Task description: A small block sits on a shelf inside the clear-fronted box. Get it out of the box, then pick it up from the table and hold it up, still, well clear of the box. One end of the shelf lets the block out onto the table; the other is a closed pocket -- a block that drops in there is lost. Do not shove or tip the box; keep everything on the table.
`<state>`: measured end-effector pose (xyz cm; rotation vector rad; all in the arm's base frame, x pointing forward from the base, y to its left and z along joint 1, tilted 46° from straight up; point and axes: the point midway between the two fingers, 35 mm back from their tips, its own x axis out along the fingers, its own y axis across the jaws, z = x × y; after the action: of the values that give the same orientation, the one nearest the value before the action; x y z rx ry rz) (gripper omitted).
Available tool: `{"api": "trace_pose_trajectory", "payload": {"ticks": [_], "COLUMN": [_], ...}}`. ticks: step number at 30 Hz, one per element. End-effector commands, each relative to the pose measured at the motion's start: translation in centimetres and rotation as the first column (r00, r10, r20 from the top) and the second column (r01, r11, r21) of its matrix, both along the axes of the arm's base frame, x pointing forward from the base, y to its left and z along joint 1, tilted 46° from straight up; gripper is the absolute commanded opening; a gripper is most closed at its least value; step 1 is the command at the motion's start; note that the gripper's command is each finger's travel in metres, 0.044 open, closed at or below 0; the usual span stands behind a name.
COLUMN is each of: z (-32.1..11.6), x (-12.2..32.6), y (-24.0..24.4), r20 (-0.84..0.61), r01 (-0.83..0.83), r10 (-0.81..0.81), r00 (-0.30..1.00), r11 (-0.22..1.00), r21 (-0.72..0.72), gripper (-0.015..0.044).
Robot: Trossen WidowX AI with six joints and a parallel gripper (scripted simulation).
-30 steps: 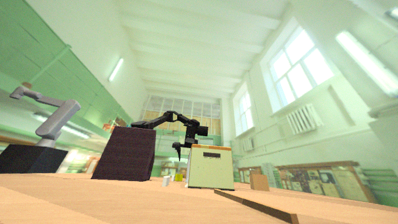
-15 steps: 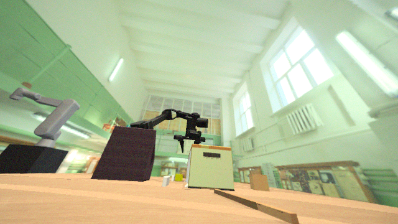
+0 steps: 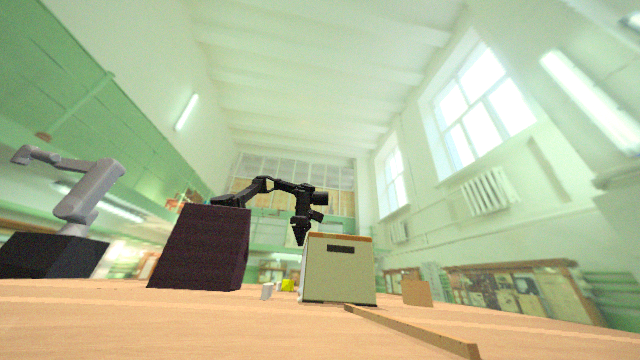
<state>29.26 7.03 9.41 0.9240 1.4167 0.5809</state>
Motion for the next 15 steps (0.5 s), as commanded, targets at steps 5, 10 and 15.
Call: {"api": "trace_pose_trajectory", "payload": {"ticks": [5, 10, 15], "z": [1.8, 2.4, 2.9], "x": [-1.4, -1.6, -1.9], "y": [1.2, 1.6, 1.9], "r20": [0.674, 0.595, 0.406], "r01": [-0.378, -0.306, -0.162], "r10": [0.704, 0.791, 0.787], "r00": [0.225, -0.141, -0.465], "r11": [0.701, 0.537, 0.374], "r21": [-0.605, -0.786, -0.913], "gripper": [0.0285, 0.0285, 0.0285]}}
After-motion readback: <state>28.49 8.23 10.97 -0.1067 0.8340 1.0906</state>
